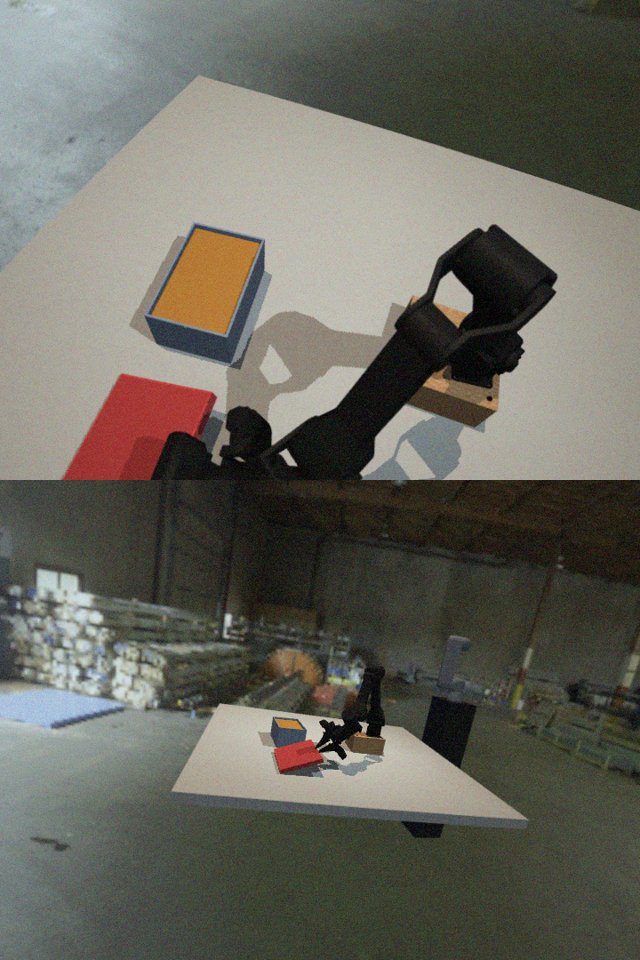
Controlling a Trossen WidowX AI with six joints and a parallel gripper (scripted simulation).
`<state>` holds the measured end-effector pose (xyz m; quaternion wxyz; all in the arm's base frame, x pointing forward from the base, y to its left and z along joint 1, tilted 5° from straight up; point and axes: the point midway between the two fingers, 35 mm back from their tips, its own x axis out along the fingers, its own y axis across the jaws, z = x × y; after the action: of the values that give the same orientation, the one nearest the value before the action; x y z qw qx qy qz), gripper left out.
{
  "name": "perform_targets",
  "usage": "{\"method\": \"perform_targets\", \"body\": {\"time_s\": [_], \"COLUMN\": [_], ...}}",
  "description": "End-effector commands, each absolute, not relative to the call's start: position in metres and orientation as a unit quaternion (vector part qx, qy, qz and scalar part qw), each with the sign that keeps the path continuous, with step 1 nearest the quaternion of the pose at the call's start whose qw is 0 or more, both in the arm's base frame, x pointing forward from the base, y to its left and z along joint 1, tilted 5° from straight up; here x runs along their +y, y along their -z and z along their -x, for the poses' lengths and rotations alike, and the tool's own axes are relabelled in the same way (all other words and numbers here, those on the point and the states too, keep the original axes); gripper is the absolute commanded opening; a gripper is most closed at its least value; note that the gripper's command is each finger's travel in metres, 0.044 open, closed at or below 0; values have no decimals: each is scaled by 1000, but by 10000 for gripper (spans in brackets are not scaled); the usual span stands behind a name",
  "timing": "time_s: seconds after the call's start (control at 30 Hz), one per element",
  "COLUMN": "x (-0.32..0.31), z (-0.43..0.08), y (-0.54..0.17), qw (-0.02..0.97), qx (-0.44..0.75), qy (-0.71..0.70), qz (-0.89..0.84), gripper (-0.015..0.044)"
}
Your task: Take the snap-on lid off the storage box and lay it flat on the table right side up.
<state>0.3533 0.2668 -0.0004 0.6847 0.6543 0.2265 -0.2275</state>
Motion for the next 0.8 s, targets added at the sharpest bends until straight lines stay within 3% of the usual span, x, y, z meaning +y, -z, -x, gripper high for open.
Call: {"method": "perform_targets", "body": {"time_s": [0.0, 0.07, 0.4, 0.47, 0.67, 0.77], "x": [265, 265, 266, 266, 265, 265], "z": [-351, -351, -353, -353, -342, -336], "y": [13, 14, 4, 4, 5, 5], "qw": [689, 689, 689, 689, 689, 689], "qx": [233, 233, 233, 233, 234, 234], "qy": [233, 233, 233, 233, 234, 234], "qz": [-646, -646, -646, -646, -646, -645], "gripper": [0, 0, 263, 275, 433, 440]}}
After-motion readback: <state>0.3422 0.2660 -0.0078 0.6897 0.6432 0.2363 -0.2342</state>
